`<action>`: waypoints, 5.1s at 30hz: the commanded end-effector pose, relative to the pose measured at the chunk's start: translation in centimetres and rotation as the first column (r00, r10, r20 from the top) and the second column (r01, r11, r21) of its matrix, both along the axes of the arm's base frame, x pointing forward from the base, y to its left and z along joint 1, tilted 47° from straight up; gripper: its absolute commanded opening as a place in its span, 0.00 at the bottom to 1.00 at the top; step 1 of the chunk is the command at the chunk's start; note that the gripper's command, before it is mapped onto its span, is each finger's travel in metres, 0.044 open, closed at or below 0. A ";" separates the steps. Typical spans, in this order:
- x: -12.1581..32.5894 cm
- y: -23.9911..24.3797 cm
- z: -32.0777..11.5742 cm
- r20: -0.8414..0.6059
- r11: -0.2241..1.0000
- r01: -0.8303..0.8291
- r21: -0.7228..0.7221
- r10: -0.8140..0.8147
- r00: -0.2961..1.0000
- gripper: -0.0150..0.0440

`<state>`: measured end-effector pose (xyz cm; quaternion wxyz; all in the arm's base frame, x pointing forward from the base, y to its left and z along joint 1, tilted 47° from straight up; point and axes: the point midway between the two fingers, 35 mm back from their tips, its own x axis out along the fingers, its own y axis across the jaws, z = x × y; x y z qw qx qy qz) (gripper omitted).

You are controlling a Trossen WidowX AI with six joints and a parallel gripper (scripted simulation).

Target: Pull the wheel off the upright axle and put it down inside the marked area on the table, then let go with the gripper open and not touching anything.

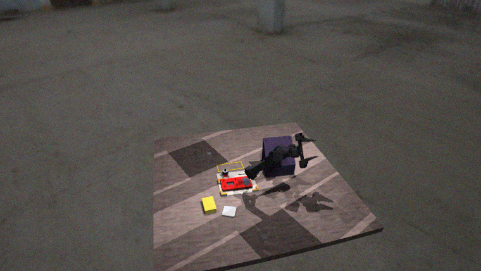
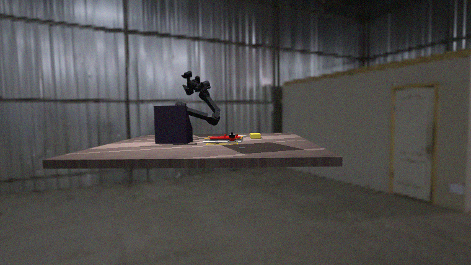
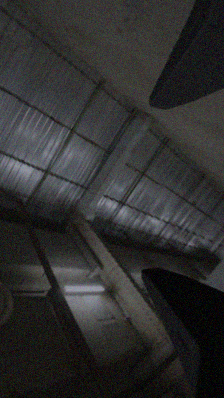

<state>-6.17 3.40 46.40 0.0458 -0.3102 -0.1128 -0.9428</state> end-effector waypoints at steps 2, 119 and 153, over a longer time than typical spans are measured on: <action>-0.5 -0.5 0.0 0.013 1.000 -0.029 0.008 0.028 1.000 0.84; 42.3 2.5 -49.7 0.155 -0.305 -0.923 -0.234 -0.949 0.274 0.76; 41.8 4.3 -51.3 0.154 -0.316 -0.919 -0.233 -0.946 0.286 0.25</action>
